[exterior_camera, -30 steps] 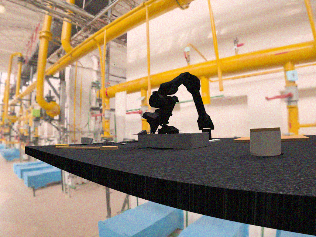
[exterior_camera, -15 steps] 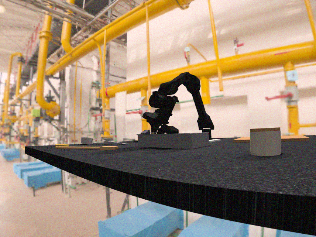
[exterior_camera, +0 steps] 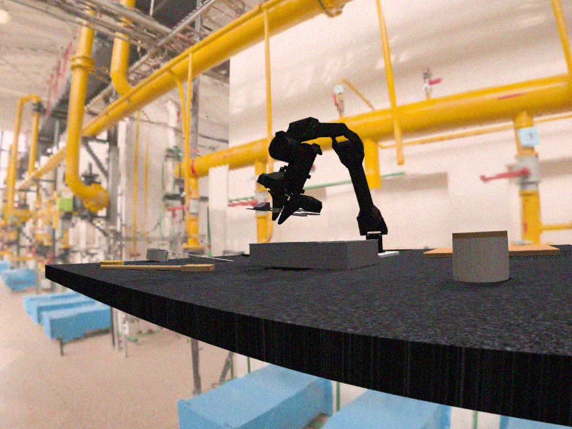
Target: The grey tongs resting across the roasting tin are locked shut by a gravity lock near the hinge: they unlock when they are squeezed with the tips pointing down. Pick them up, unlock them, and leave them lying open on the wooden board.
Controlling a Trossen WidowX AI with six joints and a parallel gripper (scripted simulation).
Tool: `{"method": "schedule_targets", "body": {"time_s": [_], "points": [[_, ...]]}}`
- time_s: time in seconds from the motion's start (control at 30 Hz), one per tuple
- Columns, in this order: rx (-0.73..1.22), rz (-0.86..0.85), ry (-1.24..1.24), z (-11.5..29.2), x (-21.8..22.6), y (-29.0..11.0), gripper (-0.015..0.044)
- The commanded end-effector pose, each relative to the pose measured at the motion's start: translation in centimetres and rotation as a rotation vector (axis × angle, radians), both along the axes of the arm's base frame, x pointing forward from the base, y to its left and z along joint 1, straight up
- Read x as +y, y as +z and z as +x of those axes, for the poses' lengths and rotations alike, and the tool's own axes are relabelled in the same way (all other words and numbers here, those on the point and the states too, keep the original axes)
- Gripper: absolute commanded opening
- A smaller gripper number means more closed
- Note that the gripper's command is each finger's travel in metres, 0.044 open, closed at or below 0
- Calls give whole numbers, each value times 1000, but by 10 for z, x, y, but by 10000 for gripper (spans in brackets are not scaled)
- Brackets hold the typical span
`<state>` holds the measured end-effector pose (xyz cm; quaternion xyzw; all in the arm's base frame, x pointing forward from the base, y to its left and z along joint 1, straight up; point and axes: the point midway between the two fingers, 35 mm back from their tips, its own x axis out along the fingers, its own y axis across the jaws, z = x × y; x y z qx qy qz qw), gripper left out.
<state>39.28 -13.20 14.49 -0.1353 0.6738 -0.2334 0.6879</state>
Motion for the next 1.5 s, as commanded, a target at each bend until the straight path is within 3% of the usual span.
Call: {"method": "schedule_targets", "body": {"time_s": [0.0,0.3,0.87,1.2,1.47], "points": [[14,-1,4,-1,0,1,-150],[3,45,-15,-1,0,-1,-150],[-121,508,-224,2,9,-3,-150],[-113,509,-219,1,11,-5,-150],[-100,512,-138,9,44,1,-150]]}}
